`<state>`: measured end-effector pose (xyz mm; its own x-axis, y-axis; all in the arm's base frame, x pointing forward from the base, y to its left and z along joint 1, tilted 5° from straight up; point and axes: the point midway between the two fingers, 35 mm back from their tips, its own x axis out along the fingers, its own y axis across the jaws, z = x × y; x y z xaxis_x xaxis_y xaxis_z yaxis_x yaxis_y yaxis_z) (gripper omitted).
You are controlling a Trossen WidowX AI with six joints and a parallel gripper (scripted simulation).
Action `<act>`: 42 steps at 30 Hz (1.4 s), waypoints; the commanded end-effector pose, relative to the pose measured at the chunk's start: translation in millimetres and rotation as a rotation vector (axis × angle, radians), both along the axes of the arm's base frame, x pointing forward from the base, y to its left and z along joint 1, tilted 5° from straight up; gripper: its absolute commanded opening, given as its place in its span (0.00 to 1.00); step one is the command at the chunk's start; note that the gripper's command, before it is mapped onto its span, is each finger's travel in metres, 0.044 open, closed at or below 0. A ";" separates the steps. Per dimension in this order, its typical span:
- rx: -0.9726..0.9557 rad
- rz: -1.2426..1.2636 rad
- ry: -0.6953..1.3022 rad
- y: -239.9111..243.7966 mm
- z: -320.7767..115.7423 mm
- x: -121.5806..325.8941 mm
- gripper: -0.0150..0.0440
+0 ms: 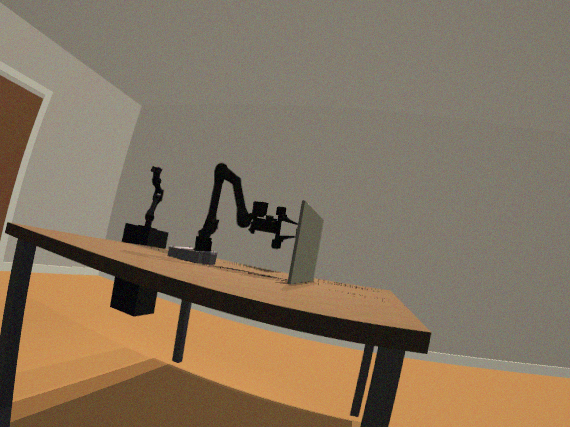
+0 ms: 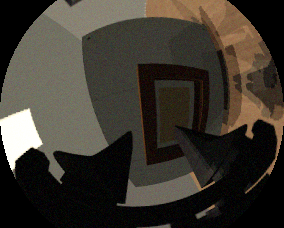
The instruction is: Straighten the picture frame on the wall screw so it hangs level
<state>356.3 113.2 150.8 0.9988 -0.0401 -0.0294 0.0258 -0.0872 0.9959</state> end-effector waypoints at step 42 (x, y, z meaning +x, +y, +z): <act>0.000 0.004 -0.010 -0.8 2.1 31.7 0.69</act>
